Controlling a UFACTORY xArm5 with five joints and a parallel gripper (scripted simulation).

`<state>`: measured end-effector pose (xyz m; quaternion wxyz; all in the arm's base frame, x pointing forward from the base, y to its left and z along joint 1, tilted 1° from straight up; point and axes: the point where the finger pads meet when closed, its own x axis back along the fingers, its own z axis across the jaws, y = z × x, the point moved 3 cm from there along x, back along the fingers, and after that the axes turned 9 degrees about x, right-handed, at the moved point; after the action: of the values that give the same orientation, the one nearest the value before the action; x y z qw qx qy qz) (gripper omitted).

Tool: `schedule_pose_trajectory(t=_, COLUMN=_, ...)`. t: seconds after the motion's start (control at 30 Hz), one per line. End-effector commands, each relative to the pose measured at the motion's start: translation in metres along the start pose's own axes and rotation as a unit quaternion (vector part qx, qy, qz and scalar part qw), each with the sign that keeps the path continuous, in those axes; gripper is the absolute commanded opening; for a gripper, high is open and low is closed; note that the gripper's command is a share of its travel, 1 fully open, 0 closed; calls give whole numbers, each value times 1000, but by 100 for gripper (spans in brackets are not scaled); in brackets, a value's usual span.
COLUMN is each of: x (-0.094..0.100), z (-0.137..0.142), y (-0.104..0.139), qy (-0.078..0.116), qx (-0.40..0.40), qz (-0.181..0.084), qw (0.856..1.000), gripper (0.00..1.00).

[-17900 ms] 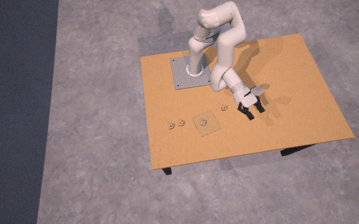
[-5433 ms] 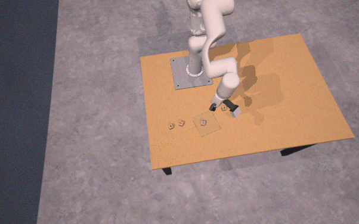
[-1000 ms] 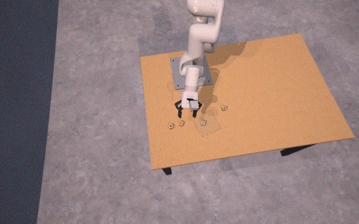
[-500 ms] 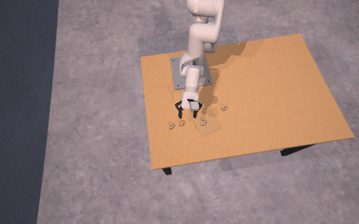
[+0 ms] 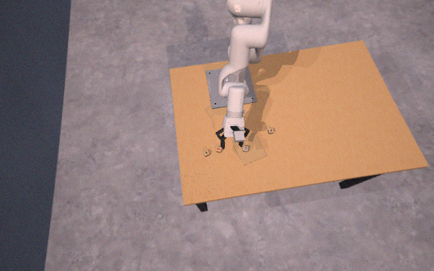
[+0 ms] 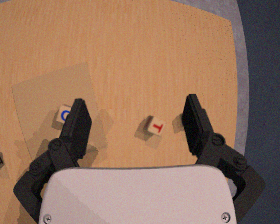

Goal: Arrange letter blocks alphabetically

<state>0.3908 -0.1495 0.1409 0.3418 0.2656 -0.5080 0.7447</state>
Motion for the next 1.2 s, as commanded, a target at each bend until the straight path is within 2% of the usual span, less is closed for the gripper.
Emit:
schedule_pose_trajectory(t=0.0, x=-6, z=-6, y=-16, qy=-26, qx=-5, qz=-25, qw=999, gripper=100)
schedule_pose_trajectory(t=0.07, x=-7, z=-12, y=-26, qy=-42, qx=-8, qz=-41, qw=998, gripper=100)
schedule_pose_trajectory(t=0.1, x=-7, z=-12, y=-26, qy=-42, qx=-8, qz=-41, qw=998, gripper=100)
schedule_pose_trajectory(t=0.13, x=-7, z=-15, y=-31, qy=-50, qx=-9, qz=-50, qw=997, gripper=100)
schedule_pose_trajectory(t=0.2, x=-7, z=-15, y=-31, qy=-50, qx=-9, qz=-50, qw=997, gripper=100)
schedule_pose_trajectory(t=0.3, x=-4, z=-25, y=-48, qy=-76, qx=-12, qz=-80, qw=994, gripper=100)
schedule_pose_trajectory(t=0.53, x=5, z=-37, y=-66, qy=-102, qx=-15, qz=-115, qw=988, gripper=100)
schedule_pose_trajectory(t=0.63, x=15, z=-46, y=-77, qy=-119, qx=-16, qz=-141, qw=983, gripper=100)
schedule_pose_trajectory(t=0.67, x=15, z=-46, y=-77, qy=-119, qx=-16, qz=-141, qw=983, gripper=100)
schedule_pose_trajectory(t=0.7, x=21, z=-51, y=-83, qy=-127, qx=-16, qz=-155, qw=980, gripper=100)
schedule_pose_trajectory(t=0.77, x=21, z=-51, y=-83, qy=-127, qx=-16, qz=-155, qw=980, gripper=100)
schedule_pose_trajectory(t=0.83, x=37, z=-60, y=-94, qy=-142, qx=-16, qz=-185, qw=972, gripper=100)
schedule_pose_trajectory(t=0.87, x=37, z=-60, y=-94, qy=-142, qx=-16, qz=-185, qw=972, gripper=100)
schedule_pose_trajectory(t=0.9, x=46, z=-65, y=-100, qy=-149, qx=-15, qz=-200, qw=968, gripper=100)
schedule_pose_trajectory(t=0.97, x=46, z=-65, y=-100, qy=-149, qx=-15, qz=-200, qw=968, gripper=100)
schedule_pose_trajectory(t=1.0, x=57, z=-69, y=-105, qy=-156, qx=-15, qz=-216, qw=964, gripper=100)
schedule_pose_trajectory(t=1.03, x=57, z=-69, y=-105, qy=-156, qx=-15, qz=-216, qw=964, gripper=100)
schedule_pose_trajectory(t=1.07, x=68, z=-74, y=-109, qy=-162, qx=-14, qz=-232, qw=959, gripper=100)
schedule_pose_trajectory(t=1.1, x=68, z=-74, y=-109, qy=-162, qx=-14, qz=-232, qw=959, gripper=100)
schedule_pose_trajectory(t=1.13, x=80, z=-78, y=-113, qy=-167, qx=-13, qz=-248, qw=954, gripper=100)
schedule_pose_trajectory(t=1.17, x=80, z=-78, y=-113, qy=-167, qx=-13, qz=-248, qw=954, gripper=100)
